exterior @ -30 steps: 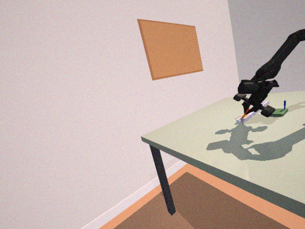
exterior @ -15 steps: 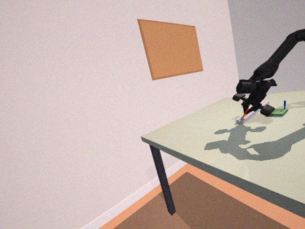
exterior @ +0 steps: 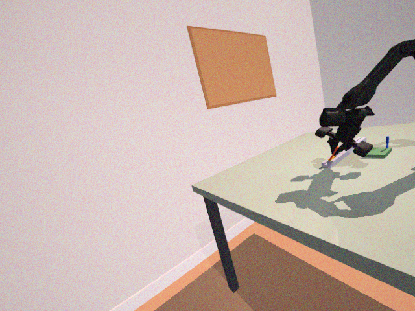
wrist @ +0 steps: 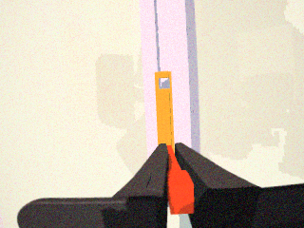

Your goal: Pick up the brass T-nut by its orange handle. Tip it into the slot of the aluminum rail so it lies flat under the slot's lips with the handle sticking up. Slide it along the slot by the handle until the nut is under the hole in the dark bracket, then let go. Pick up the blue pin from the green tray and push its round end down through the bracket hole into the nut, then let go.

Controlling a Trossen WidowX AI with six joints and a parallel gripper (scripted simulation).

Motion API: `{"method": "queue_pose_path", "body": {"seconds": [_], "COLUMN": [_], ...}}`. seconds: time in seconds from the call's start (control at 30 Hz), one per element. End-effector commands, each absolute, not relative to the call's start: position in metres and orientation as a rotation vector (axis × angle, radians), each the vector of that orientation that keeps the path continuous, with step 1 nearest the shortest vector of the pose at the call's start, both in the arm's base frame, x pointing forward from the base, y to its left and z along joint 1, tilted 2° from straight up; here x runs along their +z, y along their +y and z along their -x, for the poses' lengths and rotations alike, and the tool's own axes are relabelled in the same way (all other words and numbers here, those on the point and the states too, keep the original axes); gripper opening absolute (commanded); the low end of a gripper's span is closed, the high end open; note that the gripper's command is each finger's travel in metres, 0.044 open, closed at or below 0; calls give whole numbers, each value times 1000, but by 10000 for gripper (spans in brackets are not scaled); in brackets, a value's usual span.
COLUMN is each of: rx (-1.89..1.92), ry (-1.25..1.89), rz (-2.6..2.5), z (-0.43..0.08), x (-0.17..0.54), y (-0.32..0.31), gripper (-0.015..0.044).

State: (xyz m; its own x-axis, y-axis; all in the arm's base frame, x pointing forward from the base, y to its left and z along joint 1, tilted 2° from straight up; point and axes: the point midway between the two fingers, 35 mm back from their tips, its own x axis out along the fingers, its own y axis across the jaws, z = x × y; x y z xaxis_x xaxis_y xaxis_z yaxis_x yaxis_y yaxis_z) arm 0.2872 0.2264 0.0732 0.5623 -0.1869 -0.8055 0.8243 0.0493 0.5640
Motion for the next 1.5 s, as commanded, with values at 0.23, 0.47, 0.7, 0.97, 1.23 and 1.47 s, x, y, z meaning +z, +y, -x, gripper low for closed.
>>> {"method": "queue_pose_path", "body": {"seconds": [0.23, 0.47, 0.7, 0.97, 1.23, 1.47], "rx": [-869, -878, -890, -904, -917, -929], "ry": [650, 661, 675, 690, 705, 718], "rz": [-1284, -1278, -1270, -1262, -1253, -1245], "z": [-289, -290, -290, -291, -292, -293], "x": [73, 74, 74, 74, 75, 75], "y": [228, 228, 228, 228, 228, 228], "gripper": [-150, -150, -150, -150, -150, -150]}}
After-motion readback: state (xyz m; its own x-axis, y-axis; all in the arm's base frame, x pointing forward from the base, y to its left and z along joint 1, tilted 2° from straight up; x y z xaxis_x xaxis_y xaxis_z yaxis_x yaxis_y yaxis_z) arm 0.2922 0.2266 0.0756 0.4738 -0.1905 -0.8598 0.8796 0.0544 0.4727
